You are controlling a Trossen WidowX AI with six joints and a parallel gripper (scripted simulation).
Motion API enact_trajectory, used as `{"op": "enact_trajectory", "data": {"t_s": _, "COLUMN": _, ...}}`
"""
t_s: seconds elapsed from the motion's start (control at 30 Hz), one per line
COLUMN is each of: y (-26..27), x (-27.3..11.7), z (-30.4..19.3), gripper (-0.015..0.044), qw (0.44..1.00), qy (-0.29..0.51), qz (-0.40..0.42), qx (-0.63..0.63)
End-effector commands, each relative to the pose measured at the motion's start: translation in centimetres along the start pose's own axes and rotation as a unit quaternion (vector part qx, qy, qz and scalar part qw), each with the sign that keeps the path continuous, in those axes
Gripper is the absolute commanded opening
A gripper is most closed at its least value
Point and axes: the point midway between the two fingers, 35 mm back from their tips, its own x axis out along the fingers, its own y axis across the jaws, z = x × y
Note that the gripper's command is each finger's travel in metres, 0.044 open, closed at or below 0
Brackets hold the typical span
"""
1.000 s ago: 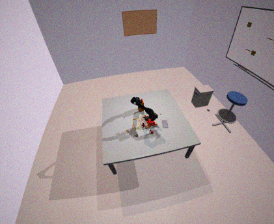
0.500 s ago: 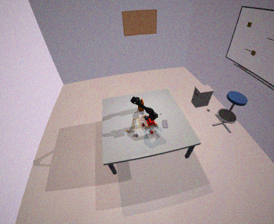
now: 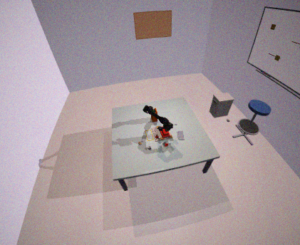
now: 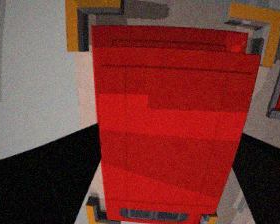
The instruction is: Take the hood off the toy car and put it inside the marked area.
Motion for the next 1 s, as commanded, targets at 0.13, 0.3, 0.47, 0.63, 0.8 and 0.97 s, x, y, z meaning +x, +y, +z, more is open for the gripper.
{"op": "enact_trajectory", "data": {"t_s": 0.13, "y": 0.0, "x": -1.8, "z": 0.2, "gripper": 0.0000, "qw": 1.000, "qy": -0.002, "qz": 0.004, "qx": 0.004}}
{"op": "enact_trajectory", "data": {"t_s": 0.3, "y": 0.0, "x": -4.5, "z": 0.2, "gripper": 0.0000, "qw": 1.000, "qy": -0.001, "qz": 0.005, "qx": 0.004}}
{"op": "enact_trajectory", "data": {"t_s": 0.47, "y": 0.1, "x": -4.0, "z": 0.0, "gripper": 0.0000, "qw": 1.000, "qy": -0.001, "qz": 0.001, "qx": -0.002}}
{"op": "enact_trajectory", "data": {"t_s": 0.63, "y": -1.9, "x": -4.3, "z": 0.2, "gripper": 0.0000, "qw": 1.000, "qy": -0.001, "qz": 0.004, "qx": -0.002}}
{"op": "enact_trajectory", "data": {"t_s": 0.8, "y": -4.3, "x": -4.5, "z": 0.2, "gripper": 0.0000, "qw": 1.000, "qy": -0.001, "qz": 0.007, "qx": -0.002}}
{"op": "enact_trajectory", "data": {"t_s": 0.97, "y": -6.7, "x": -4.6, "z": 0.0, "gripper": 0.0000, "qw": 1.000, "qy": -0.001, "qz": 0.009, "qx": -0.002}}
